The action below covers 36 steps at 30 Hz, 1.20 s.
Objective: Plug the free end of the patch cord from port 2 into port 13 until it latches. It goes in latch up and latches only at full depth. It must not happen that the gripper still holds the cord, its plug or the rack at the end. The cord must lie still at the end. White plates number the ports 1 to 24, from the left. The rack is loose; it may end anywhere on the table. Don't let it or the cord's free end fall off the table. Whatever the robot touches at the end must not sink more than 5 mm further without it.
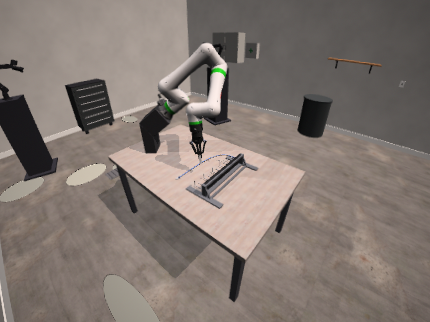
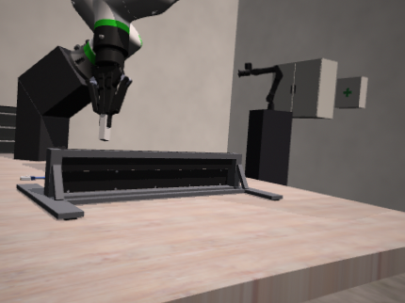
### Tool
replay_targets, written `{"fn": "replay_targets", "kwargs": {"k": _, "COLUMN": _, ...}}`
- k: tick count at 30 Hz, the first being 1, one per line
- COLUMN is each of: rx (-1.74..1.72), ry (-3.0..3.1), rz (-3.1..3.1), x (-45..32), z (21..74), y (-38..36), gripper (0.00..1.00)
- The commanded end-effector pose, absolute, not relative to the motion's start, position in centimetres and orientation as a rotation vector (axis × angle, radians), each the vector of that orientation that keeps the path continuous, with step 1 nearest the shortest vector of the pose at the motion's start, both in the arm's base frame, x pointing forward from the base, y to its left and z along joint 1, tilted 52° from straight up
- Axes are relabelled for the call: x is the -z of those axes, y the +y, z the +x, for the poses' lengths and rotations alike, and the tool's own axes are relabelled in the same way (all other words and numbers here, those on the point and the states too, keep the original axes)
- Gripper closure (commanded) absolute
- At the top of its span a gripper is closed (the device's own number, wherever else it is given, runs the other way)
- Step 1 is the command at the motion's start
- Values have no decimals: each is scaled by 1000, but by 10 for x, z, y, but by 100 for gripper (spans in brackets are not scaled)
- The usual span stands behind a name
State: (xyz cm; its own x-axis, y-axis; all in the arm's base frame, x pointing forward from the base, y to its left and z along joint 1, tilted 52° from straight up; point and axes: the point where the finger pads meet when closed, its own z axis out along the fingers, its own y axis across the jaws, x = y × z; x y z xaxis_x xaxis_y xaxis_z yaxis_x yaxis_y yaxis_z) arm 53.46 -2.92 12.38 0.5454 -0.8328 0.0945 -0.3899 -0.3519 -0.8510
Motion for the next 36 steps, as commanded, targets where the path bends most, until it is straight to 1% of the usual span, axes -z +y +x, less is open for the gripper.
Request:
{"fn": "replay_targets", "kwargs": {"k": 1, "rx": 839, "ry": 861, "rz": -1992, "x": -159, "z": 530, "y": -9, "gripper": 100}}
{"fn": "replay_targets", "kwargs": {"k": 10, "rx": 1141, "ry": 586, "rz": -2026, "x": -222, "z": 509, "y": 33, "gripper": 100}}
{"fn": "replay_targets", "kwargs": {"k": 12, "rx": 1141, "ry": 586, "rz": -2026, "x": -222, "z": 509, "y": 33, "gripper": 100}}
{"fn": "replay_targets", "kwargs": {"k": 14, "rx": 1261, "ry": 479, "rz": -2023, "x": -246, "z": 497, "y": 48, "gripper": 100}}
{"fn": "replay_targets", "kwargs": {"k": 25, "rx": 1610, "ry": 180, "rz": -1959, "x": -304, "z": 451, "y": 84, "gripper": 100}}
{"fn": "replay_targets", "kwargs": {"k": 36, "rx": 1649, "ry": 149, "rz": -1946, "x": -310, "z": 446, "y": 88, "gripper": 100}}
